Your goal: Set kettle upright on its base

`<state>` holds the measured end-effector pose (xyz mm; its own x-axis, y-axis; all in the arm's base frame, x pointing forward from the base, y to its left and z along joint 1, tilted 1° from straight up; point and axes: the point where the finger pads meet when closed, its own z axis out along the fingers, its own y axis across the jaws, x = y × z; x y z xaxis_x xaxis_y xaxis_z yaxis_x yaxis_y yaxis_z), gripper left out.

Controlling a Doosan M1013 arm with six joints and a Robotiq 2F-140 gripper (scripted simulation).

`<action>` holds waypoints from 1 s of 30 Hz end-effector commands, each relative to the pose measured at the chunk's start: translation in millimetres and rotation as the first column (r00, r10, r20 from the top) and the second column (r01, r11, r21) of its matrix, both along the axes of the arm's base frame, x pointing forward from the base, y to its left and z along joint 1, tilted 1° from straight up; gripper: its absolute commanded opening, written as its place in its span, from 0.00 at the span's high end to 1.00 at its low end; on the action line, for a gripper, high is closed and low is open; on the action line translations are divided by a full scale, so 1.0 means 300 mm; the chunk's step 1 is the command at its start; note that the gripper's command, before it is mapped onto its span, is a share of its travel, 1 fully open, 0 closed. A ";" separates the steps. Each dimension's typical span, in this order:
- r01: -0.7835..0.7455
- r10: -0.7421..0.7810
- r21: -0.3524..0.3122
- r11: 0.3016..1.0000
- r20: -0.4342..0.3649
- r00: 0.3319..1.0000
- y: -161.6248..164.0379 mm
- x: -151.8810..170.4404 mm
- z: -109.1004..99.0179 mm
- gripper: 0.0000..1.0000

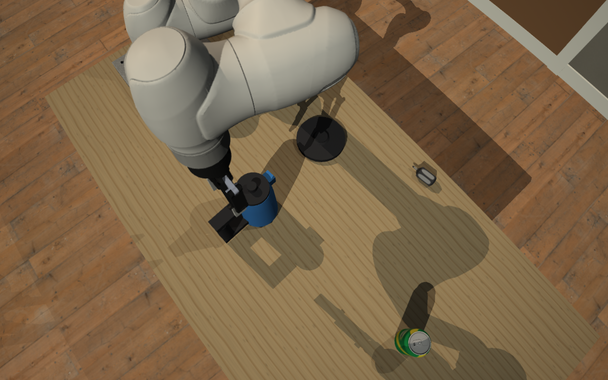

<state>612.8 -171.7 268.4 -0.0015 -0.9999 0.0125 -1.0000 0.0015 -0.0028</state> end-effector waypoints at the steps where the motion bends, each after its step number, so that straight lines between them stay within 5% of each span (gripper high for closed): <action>1: -0.026 0.026 0.015 1.000 -0.012 1.000 0.019 -0.060 -0.012 0.48; 30: -0.040 0.041 0.018 0.999 -0.016 0.999 0.027 -0.082 -0.019 0.48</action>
